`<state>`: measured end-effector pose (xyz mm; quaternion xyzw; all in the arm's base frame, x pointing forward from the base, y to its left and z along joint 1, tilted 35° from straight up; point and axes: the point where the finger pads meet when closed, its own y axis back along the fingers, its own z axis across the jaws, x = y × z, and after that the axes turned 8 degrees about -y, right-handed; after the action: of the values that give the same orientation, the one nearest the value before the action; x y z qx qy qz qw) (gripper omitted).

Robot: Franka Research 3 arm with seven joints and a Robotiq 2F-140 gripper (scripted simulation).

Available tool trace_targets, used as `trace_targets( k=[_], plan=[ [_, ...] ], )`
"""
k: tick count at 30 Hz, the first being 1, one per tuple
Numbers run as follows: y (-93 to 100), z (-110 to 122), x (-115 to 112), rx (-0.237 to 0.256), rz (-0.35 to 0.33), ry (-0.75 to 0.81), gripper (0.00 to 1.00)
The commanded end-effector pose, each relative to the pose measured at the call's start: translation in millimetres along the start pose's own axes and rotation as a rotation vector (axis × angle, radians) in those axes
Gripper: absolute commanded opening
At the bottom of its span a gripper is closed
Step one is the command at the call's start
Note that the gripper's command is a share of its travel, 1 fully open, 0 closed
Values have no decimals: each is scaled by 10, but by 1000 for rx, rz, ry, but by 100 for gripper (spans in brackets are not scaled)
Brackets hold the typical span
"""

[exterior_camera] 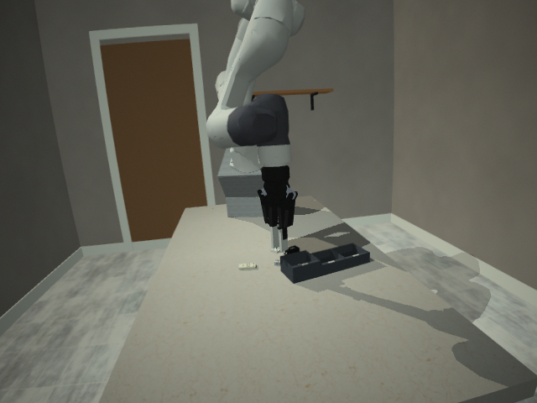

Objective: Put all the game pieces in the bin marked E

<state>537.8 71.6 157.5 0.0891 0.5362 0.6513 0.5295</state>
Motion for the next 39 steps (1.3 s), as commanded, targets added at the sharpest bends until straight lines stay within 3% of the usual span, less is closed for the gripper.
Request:
trace_targets(
  k=[1,6,26,39],
  plan=[
    [18,222,170,20,12,-155,13],
    [12,473,295,4,8,-212,13],
    [15,454,352,47,26,-419,13],
    [15,440,335,47,26,-419,13]
  ],
)
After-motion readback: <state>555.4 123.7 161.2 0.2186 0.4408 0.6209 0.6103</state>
